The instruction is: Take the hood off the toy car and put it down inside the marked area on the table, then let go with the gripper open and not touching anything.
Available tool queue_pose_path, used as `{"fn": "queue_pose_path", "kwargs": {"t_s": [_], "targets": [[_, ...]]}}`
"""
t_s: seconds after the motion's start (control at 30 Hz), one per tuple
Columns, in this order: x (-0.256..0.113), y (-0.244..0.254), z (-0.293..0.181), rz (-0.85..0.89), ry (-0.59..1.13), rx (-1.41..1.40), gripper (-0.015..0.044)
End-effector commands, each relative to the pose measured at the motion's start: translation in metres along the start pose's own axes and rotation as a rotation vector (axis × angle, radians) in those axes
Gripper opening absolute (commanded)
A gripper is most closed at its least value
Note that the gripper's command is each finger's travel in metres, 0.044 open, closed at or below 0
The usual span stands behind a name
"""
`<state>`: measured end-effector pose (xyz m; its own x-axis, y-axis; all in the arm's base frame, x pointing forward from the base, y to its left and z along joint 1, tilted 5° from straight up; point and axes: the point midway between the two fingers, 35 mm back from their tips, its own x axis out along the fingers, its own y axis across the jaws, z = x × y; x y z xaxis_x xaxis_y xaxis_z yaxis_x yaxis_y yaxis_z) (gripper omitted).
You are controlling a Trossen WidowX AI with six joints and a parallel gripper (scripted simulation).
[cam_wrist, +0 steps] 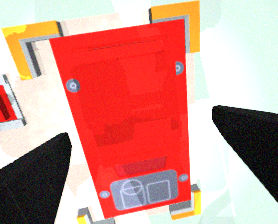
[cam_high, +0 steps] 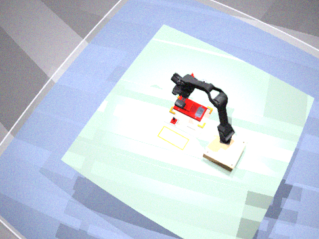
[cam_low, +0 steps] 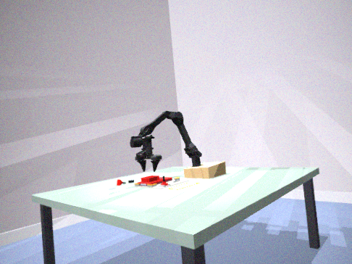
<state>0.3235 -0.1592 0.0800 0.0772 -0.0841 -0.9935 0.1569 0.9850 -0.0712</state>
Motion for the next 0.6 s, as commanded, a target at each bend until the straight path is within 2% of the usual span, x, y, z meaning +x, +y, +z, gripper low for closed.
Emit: {"fn": "queue_pose_path", "kwargs": {"t_s": [0.0, 0.57], "targets": [[0.005, 0.001, -0.002, 0.007, 0.005, -0.005, 0.0440], [0.016, 0.002, -0.002, 0.007, 0.005, -0.005, 0.0440]]}}
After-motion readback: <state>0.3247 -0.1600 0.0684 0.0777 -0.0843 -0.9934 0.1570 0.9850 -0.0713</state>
